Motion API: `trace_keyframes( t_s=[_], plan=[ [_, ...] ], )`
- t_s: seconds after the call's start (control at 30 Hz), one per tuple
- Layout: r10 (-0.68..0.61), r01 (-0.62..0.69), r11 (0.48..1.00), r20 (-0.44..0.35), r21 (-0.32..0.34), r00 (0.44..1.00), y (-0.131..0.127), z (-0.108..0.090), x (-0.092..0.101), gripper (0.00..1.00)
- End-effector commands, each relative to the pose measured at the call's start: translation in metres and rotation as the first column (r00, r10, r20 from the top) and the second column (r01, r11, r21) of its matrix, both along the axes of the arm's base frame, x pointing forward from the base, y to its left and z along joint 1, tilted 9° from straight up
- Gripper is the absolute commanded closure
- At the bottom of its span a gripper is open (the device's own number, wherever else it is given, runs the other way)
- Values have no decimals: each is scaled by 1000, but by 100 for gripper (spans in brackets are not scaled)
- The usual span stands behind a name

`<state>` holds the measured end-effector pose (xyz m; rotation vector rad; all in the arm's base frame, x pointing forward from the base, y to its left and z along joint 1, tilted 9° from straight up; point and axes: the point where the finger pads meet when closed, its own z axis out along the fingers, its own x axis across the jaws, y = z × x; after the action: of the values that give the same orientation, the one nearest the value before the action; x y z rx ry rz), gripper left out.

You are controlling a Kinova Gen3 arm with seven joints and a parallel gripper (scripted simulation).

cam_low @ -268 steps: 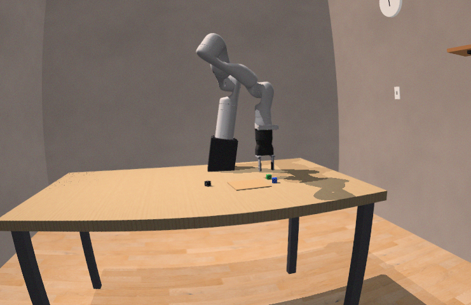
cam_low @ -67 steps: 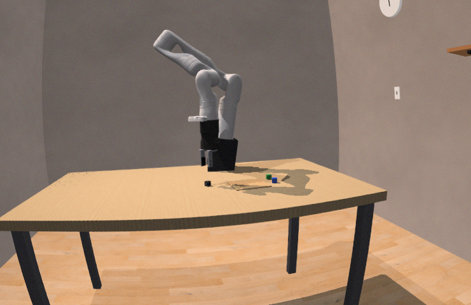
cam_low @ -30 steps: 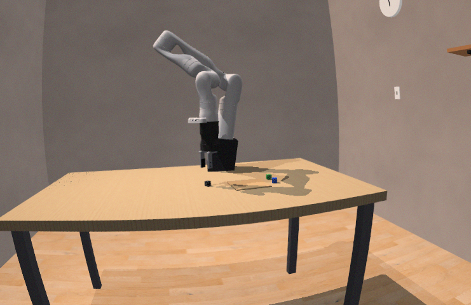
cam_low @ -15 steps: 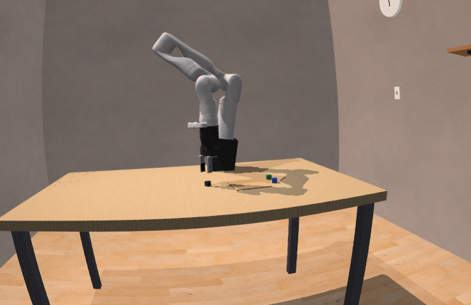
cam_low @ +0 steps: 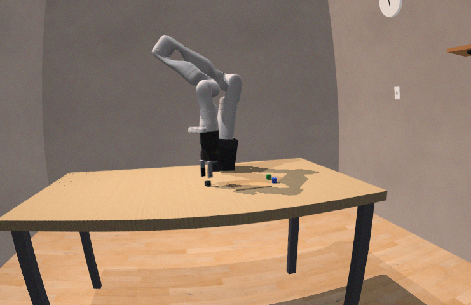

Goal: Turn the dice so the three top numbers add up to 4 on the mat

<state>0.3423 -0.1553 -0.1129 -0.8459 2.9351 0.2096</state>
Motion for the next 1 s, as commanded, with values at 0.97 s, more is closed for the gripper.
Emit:
trace_keyframes(
  t_s=[0.97],
  plan=[
    [2,-2,1000,-2,4,1000,4,-9,0,30]
  ],
)
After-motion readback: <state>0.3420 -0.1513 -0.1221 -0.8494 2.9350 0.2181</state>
